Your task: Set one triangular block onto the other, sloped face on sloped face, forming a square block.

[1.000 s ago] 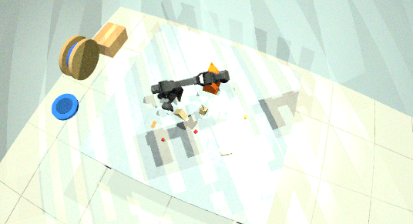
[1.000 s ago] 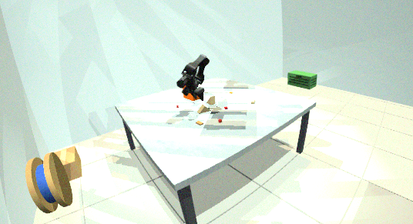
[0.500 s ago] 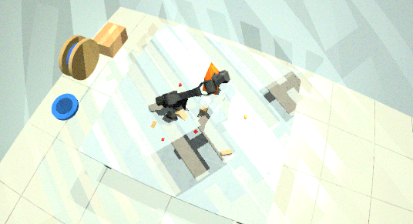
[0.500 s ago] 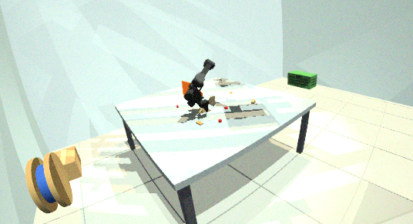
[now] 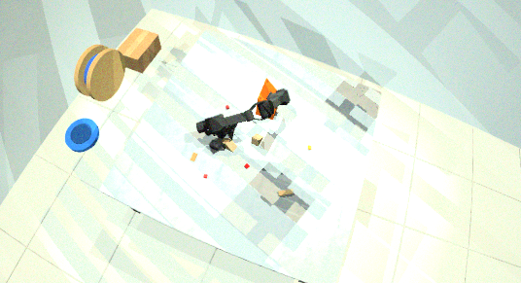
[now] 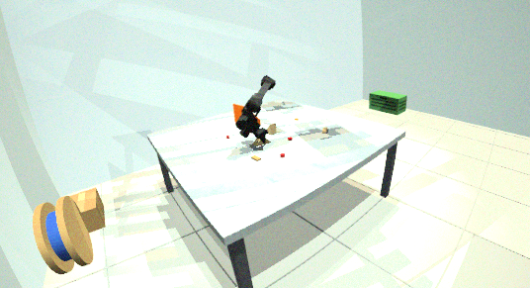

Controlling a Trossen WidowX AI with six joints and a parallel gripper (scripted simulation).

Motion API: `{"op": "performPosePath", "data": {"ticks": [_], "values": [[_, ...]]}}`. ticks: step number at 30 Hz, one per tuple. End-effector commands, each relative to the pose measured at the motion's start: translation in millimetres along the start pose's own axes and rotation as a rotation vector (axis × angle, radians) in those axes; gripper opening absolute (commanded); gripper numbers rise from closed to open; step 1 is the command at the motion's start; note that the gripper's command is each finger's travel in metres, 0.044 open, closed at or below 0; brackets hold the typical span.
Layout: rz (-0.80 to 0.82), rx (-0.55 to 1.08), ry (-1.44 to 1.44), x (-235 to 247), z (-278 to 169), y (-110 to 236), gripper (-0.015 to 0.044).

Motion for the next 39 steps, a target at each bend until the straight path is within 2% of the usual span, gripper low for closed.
{"op": "performPosePath", "data": {"ticks": [1,2,9,14,34,39], "values": [[0.000,0.000,0.000,0.2,-0.1,0.0,0.0204],[0.000,0.000,0.000,0.2,-0.1,0.0,0.0177],[0.000,0.000,0.000,0.2,-0.1,0.0,0.0131],[0.002,-0.001,-0.002,0.5,-1.1,2.8,0.0000],[0.041,-0.014,-0.089,-3.0,-36.6,90.6,0.0000],[0.043,-0.014,-0.092,-3.5,-38.0,93.6,0.0000]]}}
Point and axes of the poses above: the point midway between the two fingers, 35 mm back from their tips, its own y axis back along the fingers, its own x axis across the jaws, z = x × y, the point moved 2 cm from there along y, back along the fingers, and after that the axes turned 2 degrees about -y, right-handed, at the moved point
